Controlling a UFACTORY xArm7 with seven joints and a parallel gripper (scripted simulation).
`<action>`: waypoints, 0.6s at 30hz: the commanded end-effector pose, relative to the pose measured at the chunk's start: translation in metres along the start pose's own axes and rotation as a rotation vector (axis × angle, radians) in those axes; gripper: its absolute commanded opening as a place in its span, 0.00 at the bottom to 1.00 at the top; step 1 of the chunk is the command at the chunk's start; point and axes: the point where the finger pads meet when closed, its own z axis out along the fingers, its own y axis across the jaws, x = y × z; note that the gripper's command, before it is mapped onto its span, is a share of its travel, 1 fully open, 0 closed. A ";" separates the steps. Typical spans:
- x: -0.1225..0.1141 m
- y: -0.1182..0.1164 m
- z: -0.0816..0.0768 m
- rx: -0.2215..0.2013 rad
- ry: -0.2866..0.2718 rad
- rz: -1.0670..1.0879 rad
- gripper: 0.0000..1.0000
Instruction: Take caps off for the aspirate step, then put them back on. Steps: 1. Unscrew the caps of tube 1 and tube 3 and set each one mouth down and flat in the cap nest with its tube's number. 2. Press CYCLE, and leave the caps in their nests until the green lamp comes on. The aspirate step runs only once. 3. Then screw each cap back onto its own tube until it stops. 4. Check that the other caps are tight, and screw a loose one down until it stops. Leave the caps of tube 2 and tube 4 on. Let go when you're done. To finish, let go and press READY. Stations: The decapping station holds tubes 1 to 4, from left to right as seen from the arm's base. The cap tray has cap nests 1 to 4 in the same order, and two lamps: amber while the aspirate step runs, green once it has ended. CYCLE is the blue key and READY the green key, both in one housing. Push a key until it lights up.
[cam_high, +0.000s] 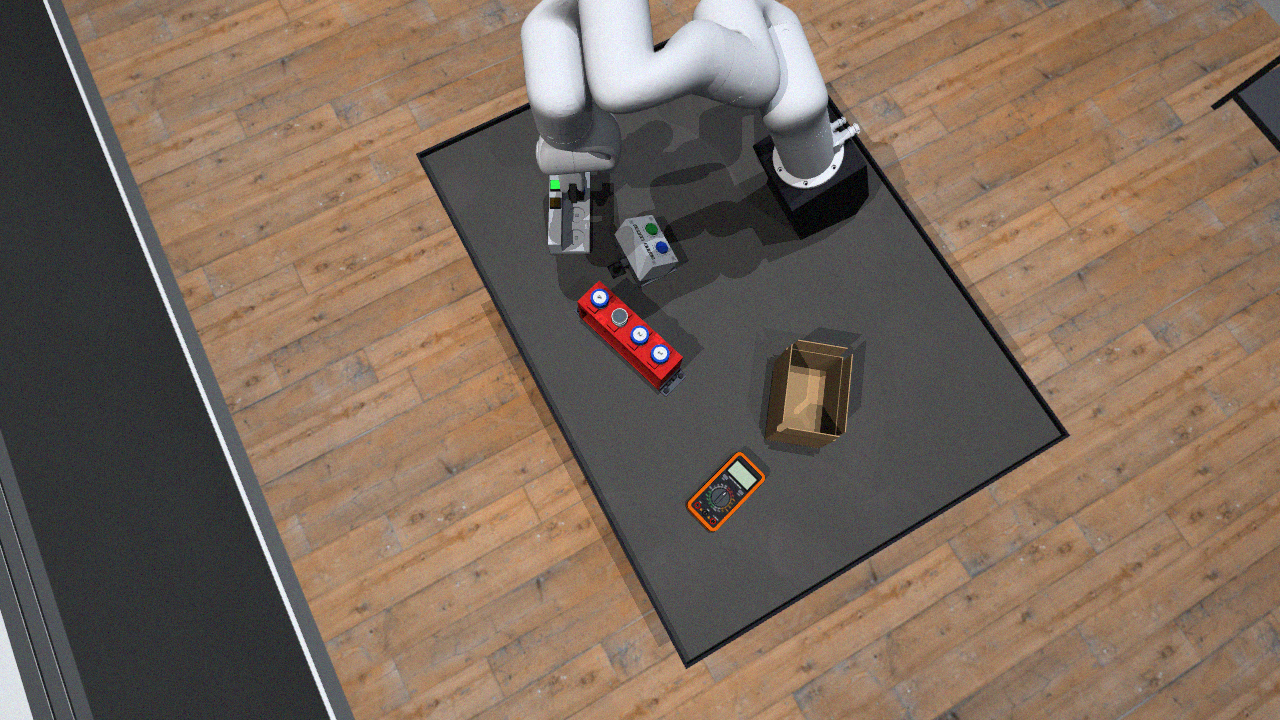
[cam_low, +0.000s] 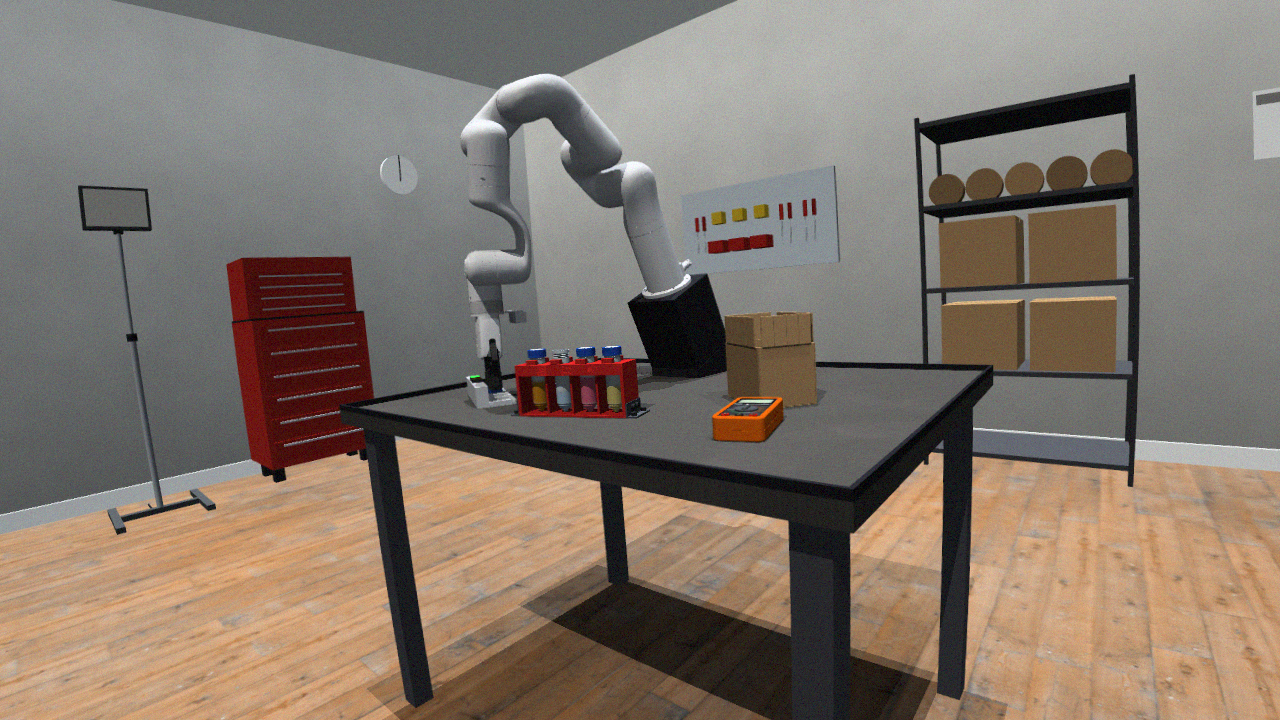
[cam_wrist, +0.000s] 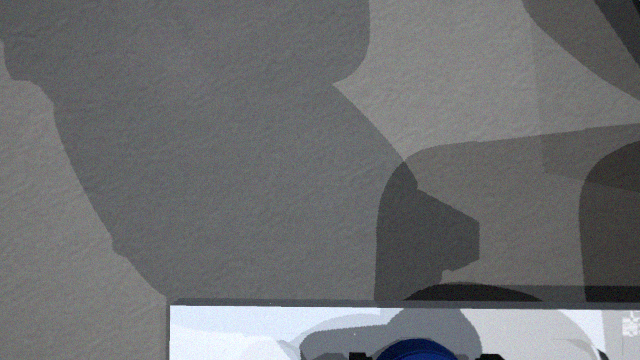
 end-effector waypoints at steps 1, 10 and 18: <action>-0.002 -0.001 -0.020 0.001 -0.003 0.001 0.00; -0.002 0.000 -0.055 0.001 -0.003 0.001 0.00; -0.002 0.000 -0.095 0.001 -0.004 0.001 0.00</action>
